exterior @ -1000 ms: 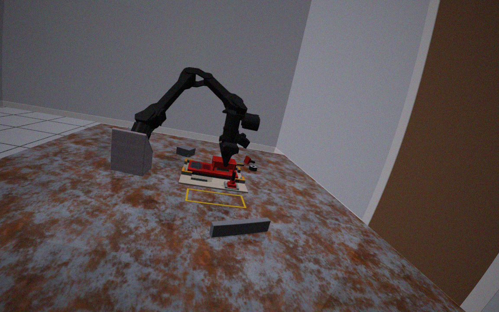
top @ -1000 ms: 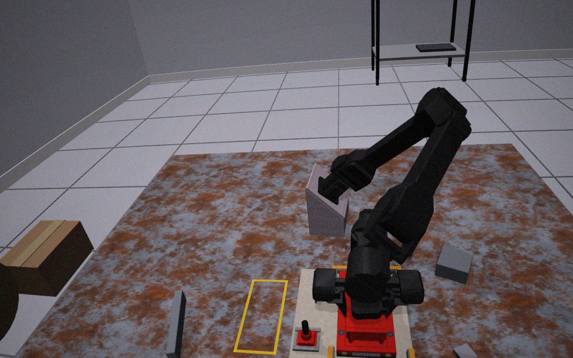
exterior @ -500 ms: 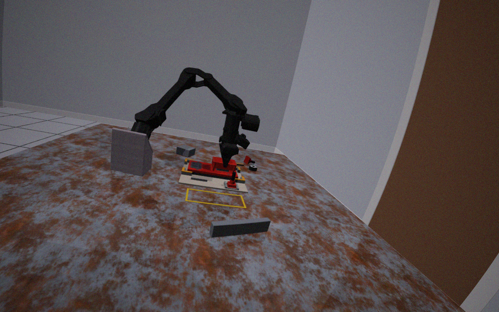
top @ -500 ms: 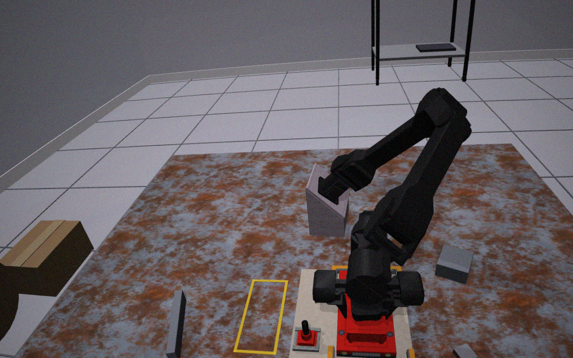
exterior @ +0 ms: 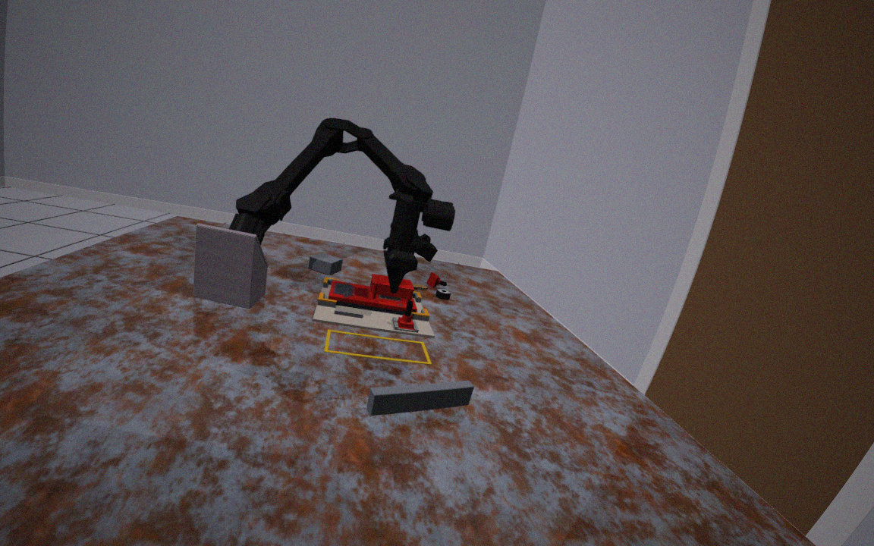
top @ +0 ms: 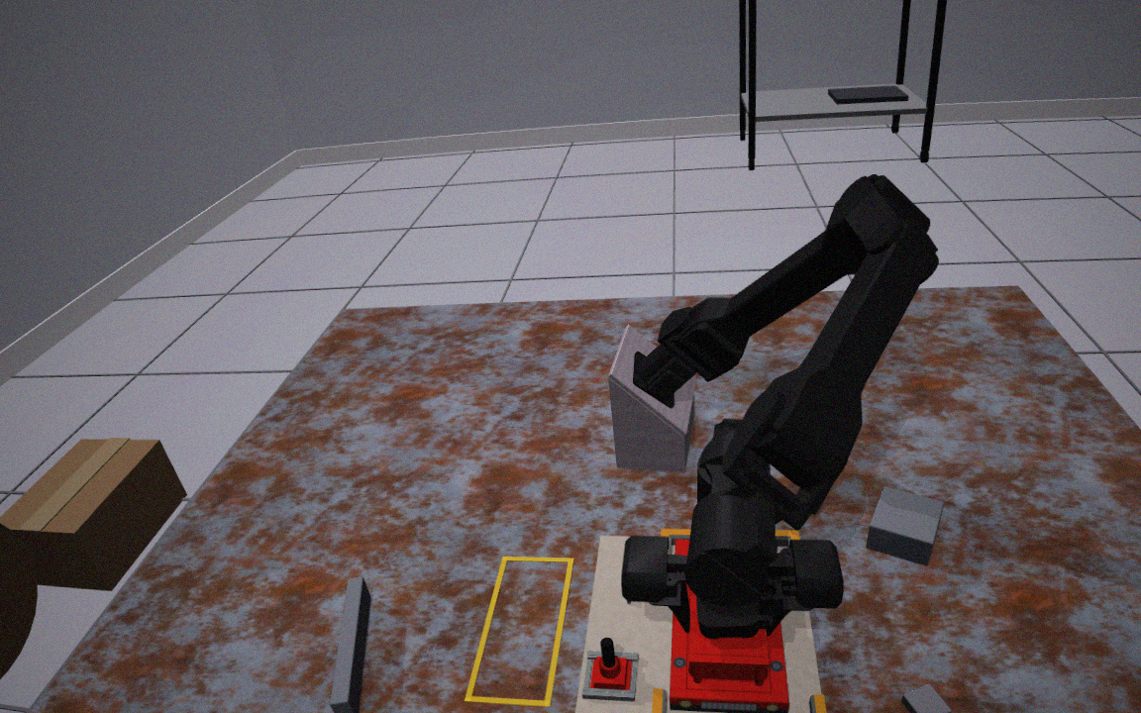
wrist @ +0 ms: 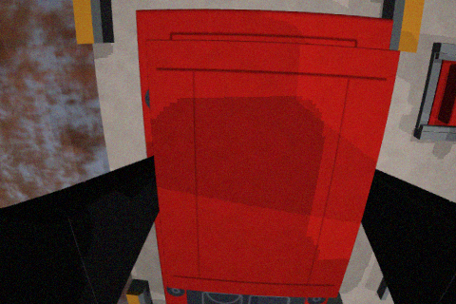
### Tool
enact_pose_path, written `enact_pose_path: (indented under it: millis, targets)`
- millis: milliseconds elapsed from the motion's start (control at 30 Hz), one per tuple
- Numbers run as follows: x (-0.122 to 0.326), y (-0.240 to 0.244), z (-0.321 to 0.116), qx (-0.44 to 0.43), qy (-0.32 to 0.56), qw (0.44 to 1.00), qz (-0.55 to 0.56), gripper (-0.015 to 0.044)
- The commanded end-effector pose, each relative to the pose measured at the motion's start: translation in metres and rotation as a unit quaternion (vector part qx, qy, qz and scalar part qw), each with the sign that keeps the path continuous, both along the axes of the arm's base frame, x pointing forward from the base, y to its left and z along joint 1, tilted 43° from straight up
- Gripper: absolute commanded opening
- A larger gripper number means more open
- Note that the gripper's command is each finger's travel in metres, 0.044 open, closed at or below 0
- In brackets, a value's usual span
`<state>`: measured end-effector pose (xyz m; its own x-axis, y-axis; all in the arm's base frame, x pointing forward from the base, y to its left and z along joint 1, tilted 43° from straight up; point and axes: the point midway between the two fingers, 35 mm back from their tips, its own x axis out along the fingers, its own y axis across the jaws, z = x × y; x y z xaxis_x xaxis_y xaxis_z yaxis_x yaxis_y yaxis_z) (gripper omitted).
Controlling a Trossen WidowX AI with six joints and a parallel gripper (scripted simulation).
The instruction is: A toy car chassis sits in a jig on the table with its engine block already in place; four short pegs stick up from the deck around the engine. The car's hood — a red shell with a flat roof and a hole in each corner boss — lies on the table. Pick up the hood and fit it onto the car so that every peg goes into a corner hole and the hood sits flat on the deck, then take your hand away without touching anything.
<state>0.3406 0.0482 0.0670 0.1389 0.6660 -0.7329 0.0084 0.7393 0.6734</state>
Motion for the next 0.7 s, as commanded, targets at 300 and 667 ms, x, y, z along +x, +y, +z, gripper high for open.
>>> enact_pose_path:
  millis: [300, 667]
  targets:
    - [0.0003, -0.0031, 0.0041, 0.0, -0.002, 1.0, 0.001, 0.0]
    - [0.0006, -0.0016, 0.0026, 0.002, -0.003, 1.0, -0.001, 0.0]
